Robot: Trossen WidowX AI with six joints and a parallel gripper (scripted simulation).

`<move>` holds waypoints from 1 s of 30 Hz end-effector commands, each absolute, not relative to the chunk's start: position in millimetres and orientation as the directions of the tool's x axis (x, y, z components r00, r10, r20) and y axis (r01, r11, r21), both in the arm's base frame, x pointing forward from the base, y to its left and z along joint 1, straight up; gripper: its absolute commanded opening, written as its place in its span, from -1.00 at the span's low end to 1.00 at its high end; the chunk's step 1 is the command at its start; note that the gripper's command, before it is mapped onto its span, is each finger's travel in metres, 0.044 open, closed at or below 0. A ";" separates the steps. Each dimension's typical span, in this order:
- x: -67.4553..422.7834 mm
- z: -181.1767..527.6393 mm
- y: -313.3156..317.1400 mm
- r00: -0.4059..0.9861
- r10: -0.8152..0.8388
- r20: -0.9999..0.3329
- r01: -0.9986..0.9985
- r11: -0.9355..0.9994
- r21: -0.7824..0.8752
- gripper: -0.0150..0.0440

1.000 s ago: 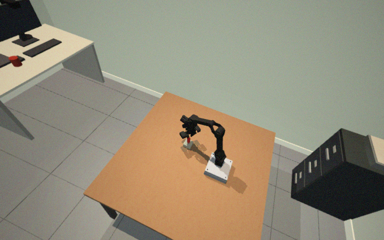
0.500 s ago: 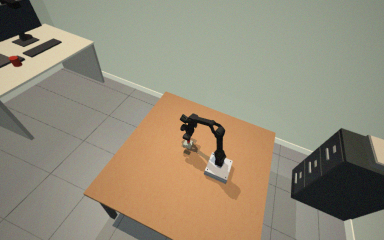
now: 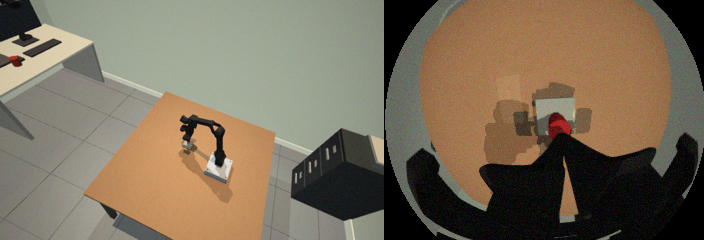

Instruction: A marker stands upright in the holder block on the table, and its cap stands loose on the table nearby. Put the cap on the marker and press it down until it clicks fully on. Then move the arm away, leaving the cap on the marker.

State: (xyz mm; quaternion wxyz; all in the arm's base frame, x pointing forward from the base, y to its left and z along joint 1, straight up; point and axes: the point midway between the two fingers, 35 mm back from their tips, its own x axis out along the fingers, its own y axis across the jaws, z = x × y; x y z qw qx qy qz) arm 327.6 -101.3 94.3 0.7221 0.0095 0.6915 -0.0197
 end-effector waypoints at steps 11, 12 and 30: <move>326.9 72.5 -101.8 0.034 -0.017 -0.999 0.037 0.999 -0.015 -0.49; 327.0 70.9 -101.8 0.034 -0.017 -0.999 0.037 0.999 -0.015 -0.49; 325.8 162.3 -100.2 0.045 -0.016 -0.999 0.041 0.999 -0.014 -0.49</move>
